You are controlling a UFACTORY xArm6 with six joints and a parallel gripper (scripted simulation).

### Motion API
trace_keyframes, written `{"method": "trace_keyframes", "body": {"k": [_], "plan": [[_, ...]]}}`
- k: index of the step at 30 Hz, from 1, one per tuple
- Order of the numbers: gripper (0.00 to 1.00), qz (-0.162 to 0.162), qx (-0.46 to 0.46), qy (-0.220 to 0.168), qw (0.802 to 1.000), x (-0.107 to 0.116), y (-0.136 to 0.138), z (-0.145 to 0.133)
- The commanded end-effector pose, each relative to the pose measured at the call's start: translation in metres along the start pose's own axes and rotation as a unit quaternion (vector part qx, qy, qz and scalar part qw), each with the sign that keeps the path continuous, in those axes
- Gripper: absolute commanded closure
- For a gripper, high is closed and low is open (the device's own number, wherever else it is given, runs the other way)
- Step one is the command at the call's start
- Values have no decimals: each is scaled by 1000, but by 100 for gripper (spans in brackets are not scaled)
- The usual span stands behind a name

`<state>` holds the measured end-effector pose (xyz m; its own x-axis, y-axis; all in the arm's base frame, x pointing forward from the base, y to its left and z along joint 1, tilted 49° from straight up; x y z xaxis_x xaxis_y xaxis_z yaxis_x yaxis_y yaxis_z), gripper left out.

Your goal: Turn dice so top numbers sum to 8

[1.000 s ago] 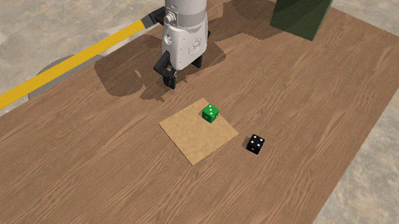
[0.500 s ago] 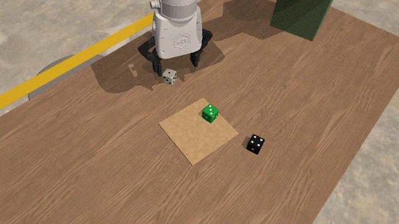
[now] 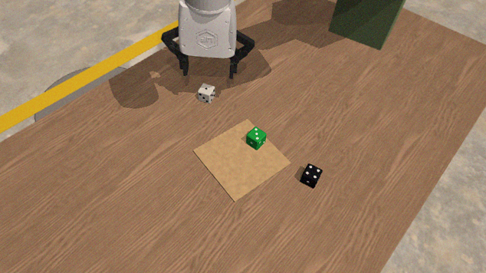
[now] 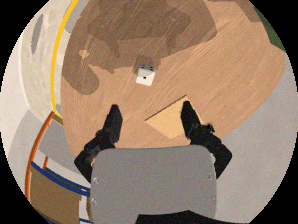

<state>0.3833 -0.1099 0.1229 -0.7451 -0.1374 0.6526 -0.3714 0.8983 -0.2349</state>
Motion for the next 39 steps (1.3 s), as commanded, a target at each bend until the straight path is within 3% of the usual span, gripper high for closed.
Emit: {"method": "trace_keyframes", "body": {"k": [1,7,16,17,39], "plan": [[0,-14,-79,2,997,2,-8,7],[0,-15,-149,2,989,3,-14,14],[0,-15,-165,2,986,3,-15,16],[53,-15,-165,2,986,3,-15,16],[53,-15,-165,2,986,3,-15,16]]}}
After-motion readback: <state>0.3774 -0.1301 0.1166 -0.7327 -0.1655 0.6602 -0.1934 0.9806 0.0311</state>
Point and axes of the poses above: the point where the finger pads meet when closed, its own x axis back along the fingers, its own y axis across the jaws, z = x × y, the point moved 5 cm from there along x, back along the fingers, and after that the axes turned 13 degrees about -x, right-handed, at the moved point
